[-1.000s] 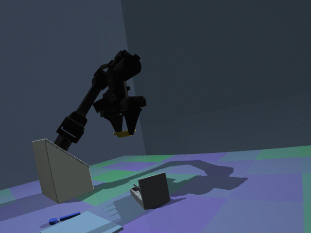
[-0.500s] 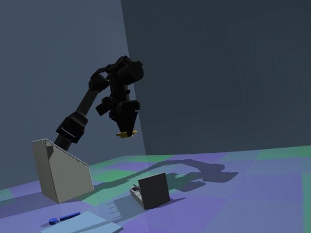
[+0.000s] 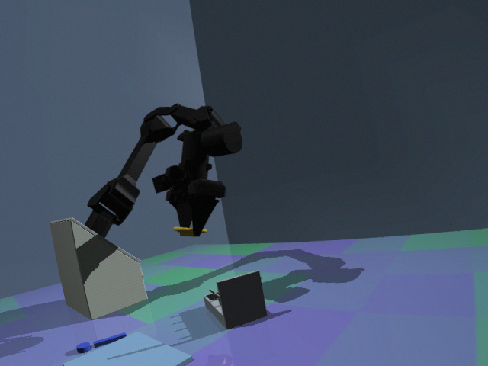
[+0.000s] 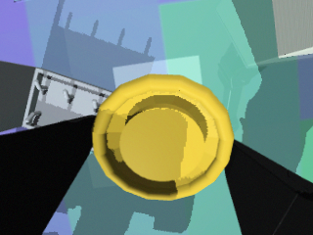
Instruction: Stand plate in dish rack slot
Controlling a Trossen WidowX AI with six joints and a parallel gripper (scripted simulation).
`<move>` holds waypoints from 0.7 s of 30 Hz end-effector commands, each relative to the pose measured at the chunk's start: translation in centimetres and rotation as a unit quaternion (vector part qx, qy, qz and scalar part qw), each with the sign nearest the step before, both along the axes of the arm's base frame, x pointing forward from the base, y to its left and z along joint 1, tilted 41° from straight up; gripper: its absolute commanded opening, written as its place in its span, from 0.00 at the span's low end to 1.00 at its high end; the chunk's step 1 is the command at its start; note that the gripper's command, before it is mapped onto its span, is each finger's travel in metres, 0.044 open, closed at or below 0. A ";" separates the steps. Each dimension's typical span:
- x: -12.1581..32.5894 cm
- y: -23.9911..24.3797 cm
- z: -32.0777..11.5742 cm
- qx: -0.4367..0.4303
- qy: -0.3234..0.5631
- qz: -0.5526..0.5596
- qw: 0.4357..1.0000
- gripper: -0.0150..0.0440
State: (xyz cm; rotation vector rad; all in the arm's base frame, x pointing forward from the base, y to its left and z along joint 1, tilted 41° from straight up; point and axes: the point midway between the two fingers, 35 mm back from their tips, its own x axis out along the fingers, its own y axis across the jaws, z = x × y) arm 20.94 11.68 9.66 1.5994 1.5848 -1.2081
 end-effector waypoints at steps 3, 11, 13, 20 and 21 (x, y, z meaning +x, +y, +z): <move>-0.3 0.4 -2.0 -0.062 -0.017 0.037 0.997 0.25; -0.4 0.7 -4.1 -0.139 -0.051 0.085 0.985 0.25; -0.4 0.8 -4.6 -0.158 -0.061 0.097 0.981 0.25; -0.3 1.2 -6.0 -0.219 -0.101 0.134 0.961 0.25; -0.3 1.2 -6.2 -0.228 -0.108 0.139 0.958 0.25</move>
